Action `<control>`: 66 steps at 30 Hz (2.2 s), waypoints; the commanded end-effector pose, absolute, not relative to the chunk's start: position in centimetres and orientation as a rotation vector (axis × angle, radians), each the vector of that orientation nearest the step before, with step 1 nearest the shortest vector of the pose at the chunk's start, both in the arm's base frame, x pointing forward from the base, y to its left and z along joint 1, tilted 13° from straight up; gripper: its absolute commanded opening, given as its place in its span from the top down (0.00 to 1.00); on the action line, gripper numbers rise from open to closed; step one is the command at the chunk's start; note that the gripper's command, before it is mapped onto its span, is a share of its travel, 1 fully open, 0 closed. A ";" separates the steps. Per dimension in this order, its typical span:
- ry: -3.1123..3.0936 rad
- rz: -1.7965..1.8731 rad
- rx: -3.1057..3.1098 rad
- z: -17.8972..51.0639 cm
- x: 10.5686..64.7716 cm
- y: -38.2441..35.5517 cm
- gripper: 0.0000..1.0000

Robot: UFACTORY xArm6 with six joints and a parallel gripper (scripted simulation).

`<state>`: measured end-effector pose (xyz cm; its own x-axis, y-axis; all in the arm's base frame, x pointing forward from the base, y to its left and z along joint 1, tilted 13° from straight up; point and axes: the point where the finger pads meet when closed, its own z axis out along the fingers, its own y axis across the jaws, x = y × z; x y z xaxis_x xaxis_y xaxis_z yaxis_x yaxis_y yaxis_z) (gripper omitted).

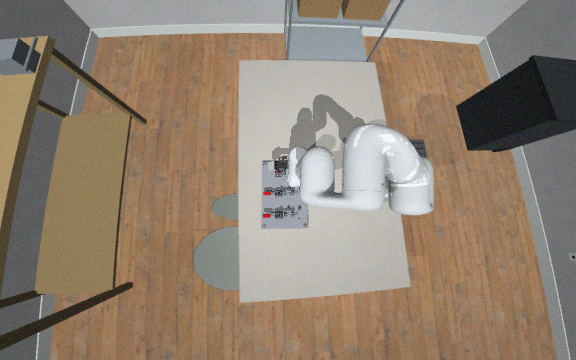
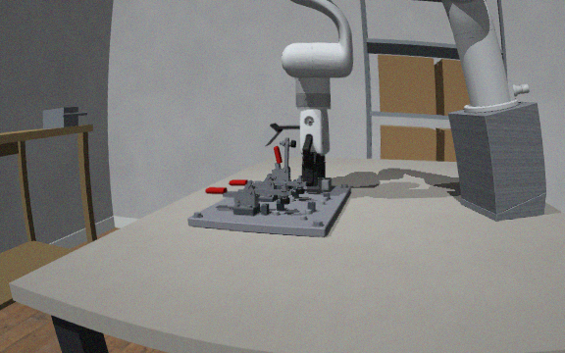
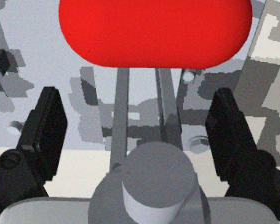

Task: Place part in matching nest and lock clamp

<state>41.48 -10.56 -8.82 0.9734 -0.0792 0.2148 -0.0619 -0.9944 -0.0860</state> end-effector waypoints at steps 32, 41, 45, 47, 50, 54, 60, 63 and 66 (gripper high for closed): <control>0.109 -0.340 -3.043 -7.3 41.3 -10.7 0.00; 0.109 -0.340 -3.043 -4.6 40.6 -10.9 0.00; 0.109 -0.340 -3.043 -3.8 40.4 -11.0 0.00; 0.109 -0.340 -3.043 -3.4 40.3 -11.0 0.00; 0.109 -0.340 -3.043 -3.0 40.3 -11.0 0.00; 0.109 -0.340 -3.043 -2.9 40.2 -11.0 0.00; 0.109 -0.340 -3.043 -2.9 40.2 -11.0 0.00; 0.109 -0.340 -3.043 -2.9 40.2 -11.0 0.00; 0.109 -0.340 -3.043 -2.9 40.2 -11.0 0.00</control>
<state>40.14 -10.97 -3.00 0.9735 -0.0793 0.2144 -0.0620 -0.9943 -0.0862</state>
